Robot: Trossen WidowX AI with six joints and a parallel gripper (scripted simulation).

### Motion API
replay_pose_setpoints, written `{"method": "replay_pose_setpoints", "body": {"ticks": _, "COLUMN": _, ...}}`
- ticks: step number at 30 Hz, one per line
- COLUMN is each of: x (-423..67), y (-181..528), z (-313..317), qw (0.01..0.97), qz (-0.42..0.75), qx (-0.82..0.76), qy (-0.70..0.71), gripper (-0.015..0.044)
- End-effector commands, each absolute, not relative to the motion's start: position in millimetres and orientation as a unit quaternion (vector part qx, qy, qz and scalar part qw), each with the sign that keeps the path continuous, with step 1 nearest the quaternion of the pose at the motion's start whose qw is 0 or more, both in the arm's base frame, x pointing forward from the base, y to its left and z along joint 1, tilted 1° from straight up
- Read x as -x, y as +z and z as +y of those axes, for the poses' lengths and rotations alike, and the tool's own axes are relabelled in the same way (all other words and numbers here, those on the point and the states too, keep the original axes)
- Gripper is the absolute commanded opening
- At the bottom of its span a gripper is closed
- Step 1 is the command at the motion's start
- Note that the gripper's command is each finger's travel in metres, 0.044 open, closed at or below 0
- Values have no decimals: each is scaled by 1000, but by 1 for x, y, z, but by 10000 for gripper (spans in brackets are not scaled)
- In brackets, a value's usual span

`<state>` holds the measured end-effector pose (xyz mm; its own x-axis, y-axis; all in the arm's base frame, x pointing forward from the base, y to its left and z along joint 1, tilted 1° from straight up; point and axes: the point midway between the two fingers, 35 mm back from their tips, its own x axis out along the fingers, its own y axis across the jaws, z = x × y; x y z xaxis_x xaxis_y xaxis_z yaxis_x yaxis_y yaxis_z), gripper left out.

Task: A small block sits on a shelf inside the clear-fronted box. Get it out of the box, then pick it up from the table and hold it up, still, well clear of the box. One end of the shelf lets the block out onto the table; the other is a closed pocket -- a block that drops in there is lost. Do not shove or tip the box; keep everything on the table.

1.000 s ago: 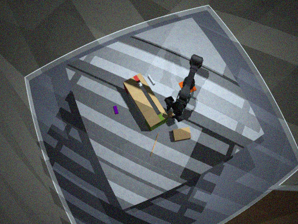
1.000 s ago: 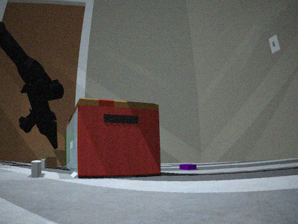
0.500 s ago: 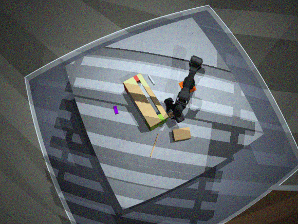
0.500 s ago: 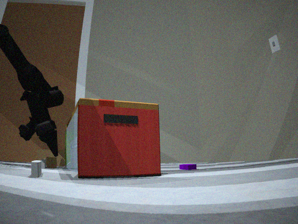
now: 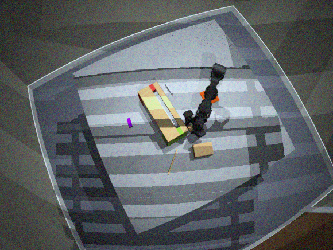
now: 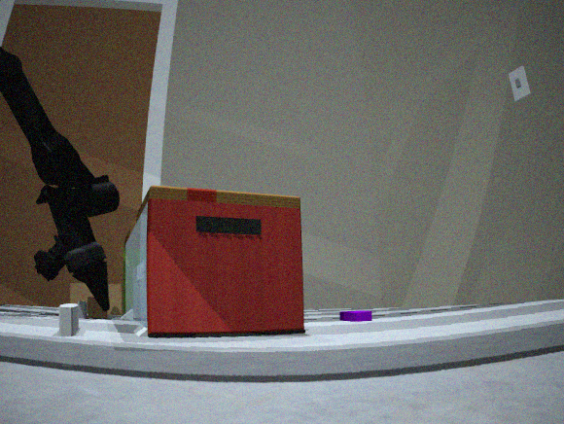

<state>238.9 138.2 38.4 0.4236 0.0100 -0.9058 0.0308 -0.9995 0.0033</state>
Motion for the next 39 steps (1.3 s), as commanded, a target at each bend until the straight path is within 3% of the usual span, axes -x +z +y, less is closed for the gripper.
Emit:
{"method": "replay_pose_setpoints", "body": {"ticks": 1, "x": -239, "y": 35, "z": 138, "qw": 12, "qz": 13, "qx": -844, "qy": -537, "gripper": 285}}
{"method": "replay_pose_setpoints", "body": {"ticks": 9, "x": -239, "y": 35, "z": 138, "qw": 12, "qz": 13, "qx": -844, "qy": -537, "gripper": 75}}
{"method": "replay_pose_setpoints", "body": {"ticks": 14, "x": -239, "y": 43, "z": 138, "qw": 12, "qz": 12, "qx": -844, "qy": -537, "gripper": 0}}
{"method": "replay_pose_setpoints", "body": {"ticks": 27, "x": -238, "y": 98, "z": 138, "qw": 11, "qz": 13, "qx": -843, "qy": -537, "gripper": 0}}
{"method": "replay_pose_setpoints", "body": {"ticks": 39, "x": -236, "y": 165, "z": 128, "qw": 85, "qz": 140, "qx": -843, "qy": -513, "gripper": 0}}
